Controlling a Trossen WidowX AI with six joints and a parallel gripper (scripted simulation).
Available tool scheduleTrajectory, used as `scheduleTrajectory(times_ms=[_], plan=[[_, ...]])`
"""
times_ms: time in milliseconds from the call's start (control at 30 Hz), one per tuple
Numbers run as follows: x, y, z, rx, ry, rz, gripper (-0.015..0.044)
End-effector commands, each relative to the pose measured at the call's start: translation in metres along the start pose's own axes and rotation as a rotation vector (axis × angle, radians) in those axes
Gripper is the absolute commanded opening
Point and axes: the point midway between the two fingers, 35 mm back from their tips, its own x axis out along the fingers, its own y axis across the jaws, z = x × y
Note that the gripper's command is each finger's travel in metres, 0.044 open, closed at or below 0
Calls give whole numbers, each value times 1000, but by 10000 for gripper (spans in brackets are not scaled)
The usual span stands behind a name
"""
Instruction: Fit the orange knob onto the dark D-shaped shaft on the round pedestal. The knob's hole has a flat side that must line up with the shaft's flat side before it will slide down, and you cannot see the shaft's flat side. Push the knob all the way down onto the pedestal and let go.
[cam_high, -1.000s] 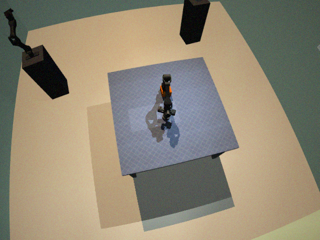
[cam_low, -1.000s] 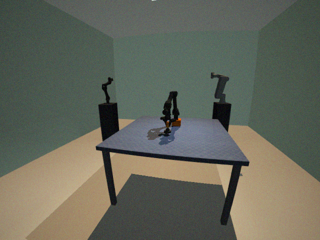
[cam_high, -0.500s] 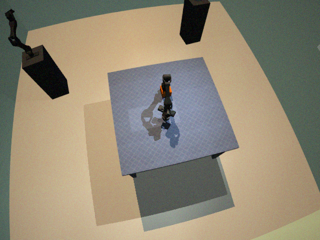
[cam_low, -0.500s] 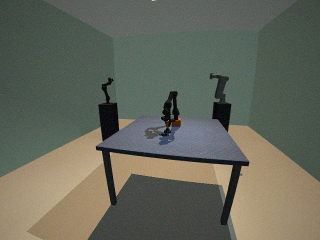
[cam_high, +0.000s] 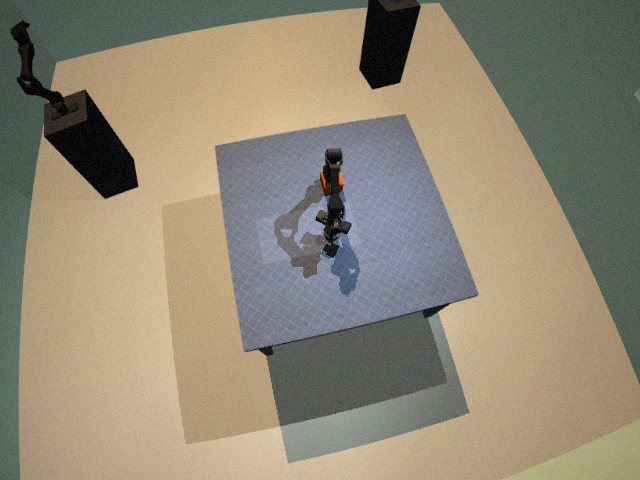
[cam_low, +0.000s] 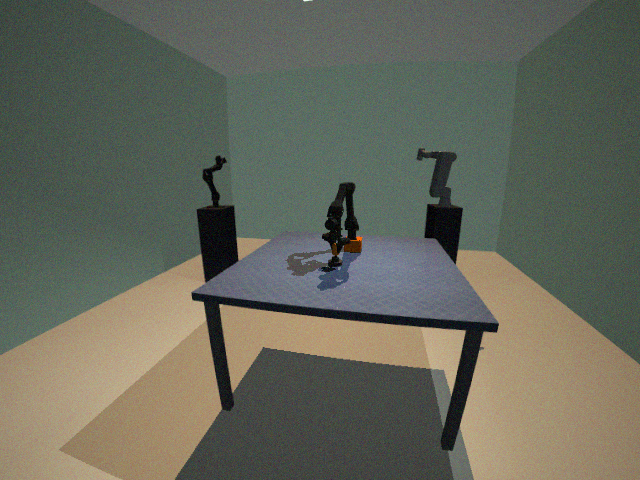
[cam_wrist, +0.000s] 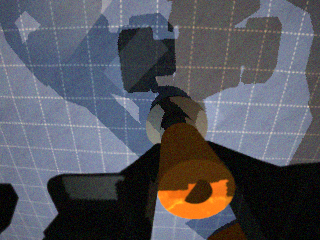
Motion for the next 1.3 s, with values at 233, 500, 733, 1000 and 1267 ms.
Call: scheduleTrajectory(times_ms=[233,500,733,1000,1267], plan=[[-5,1,2,30,-4,3,0],[-4,1,2,214,-4,3,0],[-2,1,0,214,-4,3,0],[0,1,1,214,-4,3,0],[-3,1,2,214,-4,3,0]])
